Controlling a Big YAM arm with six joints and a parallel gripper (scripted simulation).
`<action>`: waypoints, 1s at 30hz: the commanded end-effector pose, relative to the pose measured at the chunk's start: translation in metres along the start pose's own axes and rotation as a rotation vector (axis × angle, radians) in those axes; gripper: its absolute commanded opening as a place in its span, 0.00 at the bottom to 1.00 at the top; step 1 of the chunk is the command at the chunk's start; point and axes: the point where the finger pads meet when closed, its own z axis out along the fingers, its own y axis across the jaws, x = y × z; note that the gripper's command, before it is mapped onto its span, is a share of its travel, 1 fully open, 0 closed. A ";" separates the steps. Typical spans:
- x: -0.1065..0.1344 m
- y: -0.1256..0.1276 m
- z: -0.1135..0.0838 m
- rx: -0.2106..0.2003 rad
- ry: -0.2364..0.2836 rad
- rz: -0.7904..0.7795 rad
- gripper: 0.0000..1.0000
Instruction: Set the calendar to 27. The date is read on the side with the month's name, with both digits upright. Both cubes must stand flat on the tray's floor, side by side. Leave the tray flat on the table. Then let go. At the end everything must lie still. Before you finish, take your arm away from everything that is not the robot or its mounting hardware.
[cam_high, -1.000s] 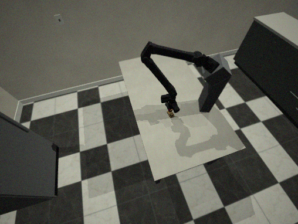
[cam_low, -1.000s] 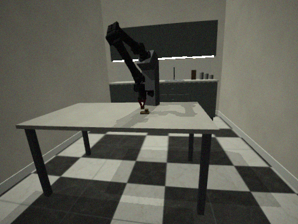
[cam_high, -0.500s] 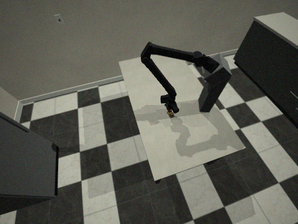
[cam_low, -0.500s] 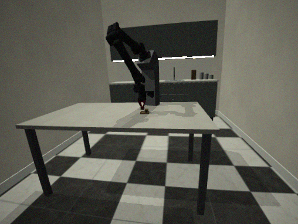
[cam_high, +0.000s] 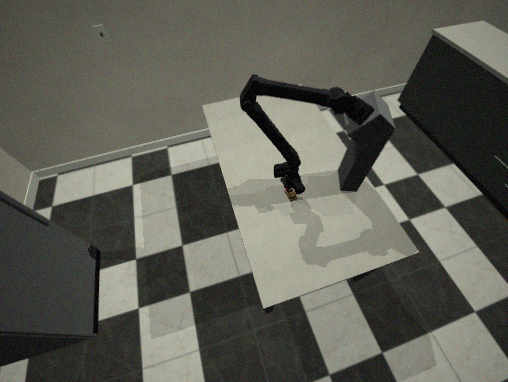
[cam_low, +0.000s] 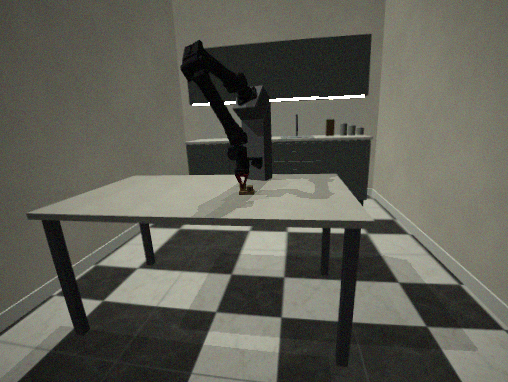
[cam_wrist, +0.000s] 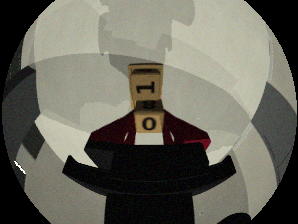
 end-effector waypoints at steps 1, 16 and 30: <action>-0.003 0.008 0.005 -0.009 -0.007 -0.013 0.27; -0.002 0.013 0.007 -0.019 -0.007 -0.012 0.27; -0.002 0.013 0.007 -0.019 -0.007 -0.012 0.27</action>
